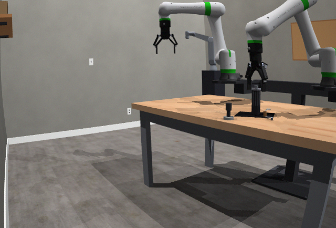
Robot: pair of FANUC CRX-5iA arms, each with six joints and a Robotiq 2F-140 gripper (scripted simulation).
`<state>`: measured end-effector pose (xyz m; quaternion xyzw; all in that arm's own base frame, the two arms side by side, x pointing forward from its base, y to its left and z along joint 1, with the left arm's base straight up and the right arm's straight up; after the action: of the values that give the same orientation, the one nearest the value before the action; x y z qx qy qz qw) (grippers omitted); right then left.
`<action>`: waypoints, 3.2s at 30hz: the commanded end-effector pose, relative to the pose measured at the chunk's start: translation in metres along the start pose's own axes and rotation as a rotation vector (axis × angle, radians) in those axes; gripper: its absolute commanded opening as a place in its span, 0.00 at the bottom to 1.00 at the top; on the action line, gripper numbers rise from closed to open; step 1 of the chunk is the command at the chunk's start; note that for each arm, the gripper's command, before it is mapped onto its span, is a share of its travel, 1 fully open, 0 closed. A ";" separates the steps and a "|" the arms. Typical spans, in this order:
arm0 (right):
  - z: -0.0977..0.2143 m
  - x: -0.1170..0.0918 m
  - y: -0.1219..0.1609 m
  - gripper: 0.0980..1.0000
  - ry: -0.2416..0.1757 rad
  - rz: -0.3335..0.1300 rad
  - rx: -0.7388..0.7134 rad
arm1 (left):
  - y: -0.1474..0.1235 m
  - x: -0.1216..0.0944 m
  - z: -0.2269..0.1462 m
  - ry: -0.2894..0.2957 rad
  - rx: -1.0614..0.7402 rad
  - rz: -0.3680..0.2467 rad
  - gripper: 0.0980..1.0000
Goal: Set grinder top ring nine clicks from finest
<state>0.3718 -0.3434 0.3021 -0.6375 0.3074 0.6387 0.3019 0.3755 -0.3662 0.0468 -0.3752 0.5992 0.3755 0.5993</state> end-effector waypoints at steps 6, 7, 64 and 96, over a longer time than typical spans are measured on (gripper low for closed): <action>-0.006 -0.007 0.067 1.00 -0.002 -0.007 -0.133 | -0.001 -0.001 0.000 0.001 0.000 -0.002 1.00; -0.006 -0.008 0.074 1.00 -0.002 -0.007 -0.147 | -0.001 -0.001 0.000 0.001 0.000 -0.002 1.00; 0.090 -0.036 0.359 1.00 0.001 -0.008 -0.739 | -0.001 -0.001 0.000 0.001 0.000 -0.002 1.00; 0.095 -0.037 0.365 1.00 0.001 -0.008 -0.755 | -0.001 -0.001 0.000 0.001 0.000 -0.002 0.37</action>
<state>0.0283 -0.4991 0.3412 -0.7055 0.0473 0.7055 0.0485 0.3755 -0.3663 0.0468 -0.3753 0.5993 0.3755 0.5992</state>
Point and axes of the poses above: on each arm, the point where the finger pads meet when closed, its own x axis out along the fingers, its own z axis across the jaws, y = z × x, the point moved 7 cm from there along -x, back along the fingers, and after that the axes turned 11 degrees about x, right-handed, at the moved point
